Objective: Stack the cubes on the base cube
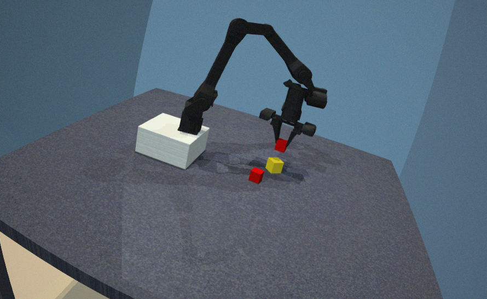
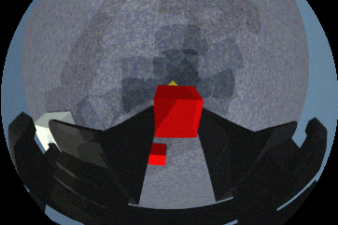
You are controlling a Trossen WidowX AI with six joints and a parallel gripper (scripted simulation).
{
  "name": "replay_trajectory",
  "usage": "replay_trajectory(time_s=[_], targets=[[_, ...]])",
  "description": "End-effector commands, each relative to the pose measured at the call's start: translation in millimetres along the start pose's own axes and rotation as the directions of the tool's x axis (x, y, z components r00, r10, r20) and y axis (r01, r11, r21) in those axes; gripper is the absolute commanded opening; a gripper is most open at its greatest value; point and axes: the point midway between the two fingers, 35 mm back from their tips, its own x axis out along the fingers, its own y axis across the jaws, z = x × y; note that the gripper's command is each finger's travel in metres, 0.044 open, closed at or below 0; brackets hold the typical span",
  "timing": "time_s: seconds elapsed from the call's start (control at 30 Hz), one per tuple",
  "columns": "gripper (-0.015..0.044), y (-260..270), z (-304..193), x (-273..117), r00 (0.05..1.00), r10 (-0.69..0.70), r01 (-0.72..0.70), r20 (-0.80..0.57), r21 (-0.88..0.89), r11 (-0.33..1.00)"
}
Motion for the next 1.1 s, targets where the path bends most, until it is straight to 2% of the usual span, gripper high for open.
replay_trajectory(time_s=[0.0,0.27,0.6,1.07], targets=[[0.0105,1,0,1,1.0,-0.003,0.003,-0.006,-0.023,1.0],[0.0105,1,0,3,1.0,-0.003,0.003,-0.006,-0.023,1.0],[0.0105,0,-1,26,1.0,-0.003,0.002,-0.006,-0.026,1.0],[0.0105,0,-1,28,1.0,-0.003,0.002,-0.006,-0.025,1.0]])
